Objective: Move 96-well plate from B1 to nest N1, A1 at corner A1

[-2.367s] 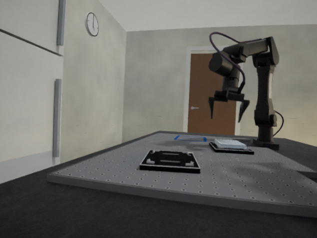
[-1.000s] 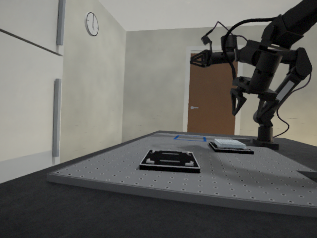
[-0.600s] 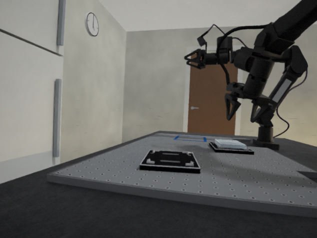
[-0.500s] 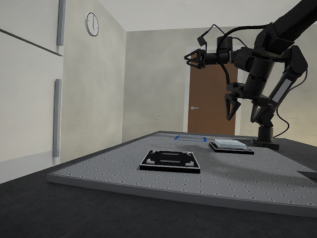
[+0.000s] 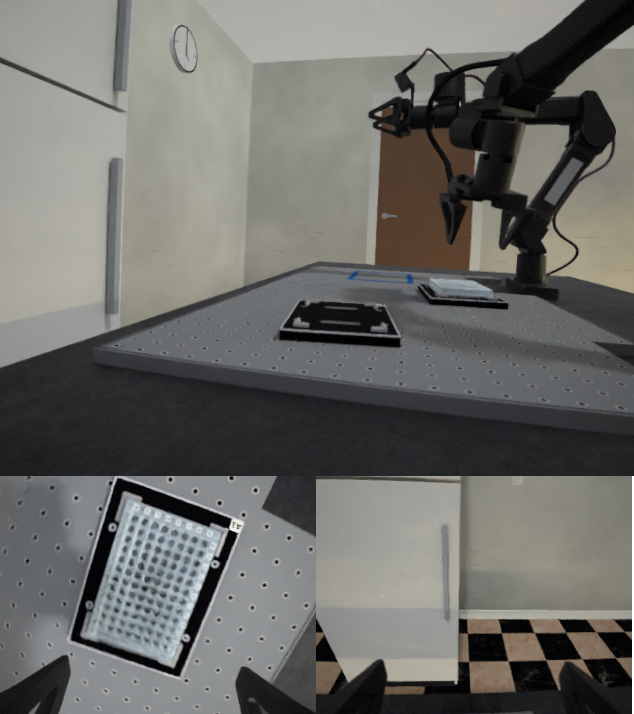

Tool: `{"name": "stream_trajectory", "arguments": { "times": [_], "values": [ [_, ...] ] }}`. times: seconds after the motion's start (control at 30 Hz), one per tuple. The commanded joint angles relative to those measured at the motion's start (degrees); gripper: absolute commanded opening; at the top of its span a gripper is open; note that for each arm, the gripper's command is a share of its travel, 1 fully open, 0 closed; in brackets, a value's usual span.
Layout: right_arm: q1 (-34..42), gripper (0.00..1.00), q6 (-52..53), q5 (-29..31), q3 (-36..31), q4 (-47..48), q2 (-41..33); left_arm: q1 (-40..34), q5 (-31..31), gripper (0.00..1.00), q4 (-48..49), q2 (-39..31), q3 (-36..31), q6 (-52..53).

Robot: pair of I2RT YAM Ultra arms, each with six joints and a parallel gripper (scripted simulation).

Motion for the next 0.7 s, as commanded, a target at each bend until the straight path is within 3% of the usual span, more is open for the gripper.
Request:
{"name": "stream_trajectory", "arguments": {
  "times": [0.0, 0.07, 0.4, 0.67],
  "values": [
    [-0.49, 1.00, 0.38, 0.39, 2.17, 0.98, 0.01, 0.50, 0.22, 1.00, -8.57, 5.71, 7.47, 6.21],
    [-0.49, 1.00, 0.38, 0.39, 2.17, 0.98, 0.01, 0.50, 0.22, 1.00, -8.57, 5.71, 7.47, 6.21],
    [-0.49, 1.00, 0.38, 0.39, 2.17, 0.98, 0.01, -0.57, -1.29, 1.00, -21.66, 20.47, 27.49, 12.67],
    [-0.49, 1.00, 0.38, 0.39, 2.17, 0.98, 0.01, -0.78, -1.33, 1.00, -24.94, 24.92, 34.00, 13.62]
  ]
}}
